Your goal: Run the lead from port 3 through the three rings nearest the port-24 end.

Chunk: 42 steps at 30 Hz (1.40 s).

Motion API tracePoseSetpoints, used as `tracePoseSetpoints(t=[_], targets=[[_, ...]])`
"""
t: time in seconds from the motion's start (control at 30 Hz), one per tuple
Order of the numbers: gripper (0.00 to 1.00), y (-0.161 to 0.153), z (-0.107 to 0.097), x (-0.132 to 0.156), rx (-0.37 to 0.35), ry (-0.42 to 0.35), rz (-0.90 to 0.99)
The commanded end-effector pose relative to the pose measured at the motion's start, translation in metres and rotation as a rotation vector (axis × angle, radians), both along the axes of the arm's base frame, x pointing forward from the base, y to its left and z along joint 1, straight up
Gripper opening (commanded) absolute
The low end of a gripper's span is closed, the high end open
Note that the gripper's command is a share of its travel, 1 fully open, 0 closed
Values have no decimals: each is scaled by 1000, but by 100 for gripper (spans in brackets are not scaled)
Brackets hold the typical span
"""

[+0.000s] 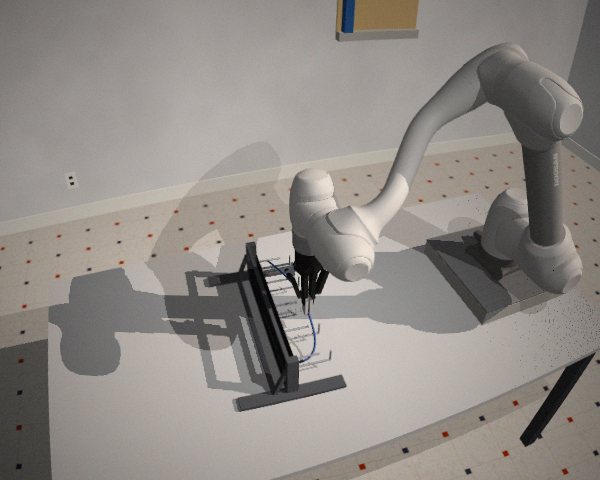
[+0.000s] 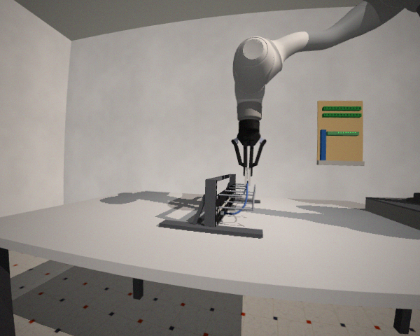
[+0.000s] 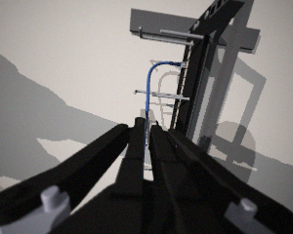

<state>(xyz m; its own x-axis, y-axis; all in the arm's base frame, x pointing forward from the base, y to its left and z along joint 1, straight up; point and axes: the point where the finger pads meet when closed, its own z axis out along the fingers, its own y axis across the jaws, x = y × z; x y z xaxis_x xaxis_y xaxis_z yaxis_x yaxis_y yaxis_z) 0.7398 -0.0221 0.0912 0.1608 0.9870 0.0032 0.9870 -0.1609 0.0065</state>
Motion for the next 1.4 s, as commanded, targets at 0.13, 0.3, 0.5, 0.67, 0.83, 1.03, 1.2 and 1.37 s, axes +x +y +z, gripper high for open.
tracePoseSetpoints(t=[0.13, 0.3, 0.5, 0.67, 0.83, 1.03, 1.2, 1.37], targets=[[0, -10, 2, -8, -3, 1, 1], [0, -11, 2, -9, -3, 1, 1], [0, -11, 2, -9, -3, 1, 1], [0, -11, 2, -9, -3, 1, 1], [0, -11, 2, -9, -3, 1, 1], [0, -11, 2, -9, -3, 1, 1], [0, -11, 2, -9, -3, 1, 1], [0, -11, 2, -9, -3, 1, 1]])
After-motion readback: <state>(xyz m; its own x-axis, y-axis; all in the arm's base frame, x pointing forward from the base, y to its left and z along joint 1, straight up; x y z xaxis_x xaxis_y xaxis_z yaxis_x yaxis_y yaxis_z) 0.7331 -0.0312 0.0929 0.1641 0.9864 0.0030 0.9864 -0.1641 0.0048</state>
